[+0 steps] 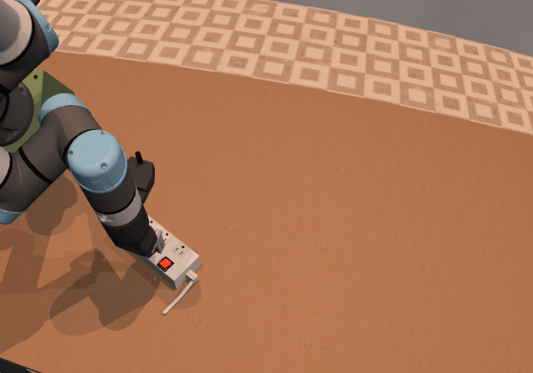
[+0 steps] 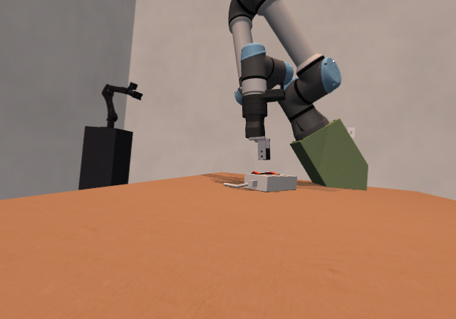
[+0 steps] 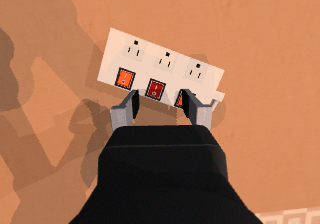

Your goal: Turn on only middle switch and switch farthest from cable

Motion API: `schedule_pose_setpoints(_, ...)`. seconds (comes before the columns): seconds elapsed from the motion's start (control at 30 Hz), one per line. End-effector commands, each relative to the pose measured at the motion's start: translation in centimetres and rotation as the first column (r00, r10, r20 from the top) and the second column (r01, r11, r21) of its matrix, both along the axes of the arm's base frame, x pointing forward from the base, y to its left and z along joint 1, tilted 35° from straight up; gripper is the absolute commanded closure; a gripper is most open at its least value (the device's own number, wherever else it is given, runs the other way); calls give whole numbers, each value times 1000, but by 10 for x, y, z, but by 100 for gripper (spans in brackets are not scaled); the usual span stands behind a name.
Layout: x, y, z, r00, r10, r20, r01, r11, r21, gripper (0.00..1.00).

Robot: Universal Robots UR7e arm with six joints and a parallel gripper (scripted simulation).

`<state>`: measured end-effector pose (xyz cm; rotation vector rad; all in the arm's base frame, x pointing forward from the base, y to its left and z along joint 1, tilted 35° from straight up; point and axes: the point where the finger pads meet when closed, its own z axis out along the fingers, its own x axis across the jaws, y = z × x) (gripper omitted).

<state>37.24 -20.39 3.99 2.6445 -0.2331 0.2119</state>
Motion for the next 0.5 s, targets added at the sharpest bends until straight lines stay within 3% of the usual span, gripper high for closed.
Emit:
schedule_pose_setpoints(0.0,0,6,10,1000,11,-9,-11,1000,-17,0)
schedule_pose_setpoints(0.1,0,10,17,1000,18,-16,-19,999,-29,0)
schedule_pose_setpoints(0.3,-7,39,65,996,66,-60,-73,991,-113,0)
schedule_pose_setpoints(0.47,-8,42,70,995,71,-64,-78,989,-122,0)
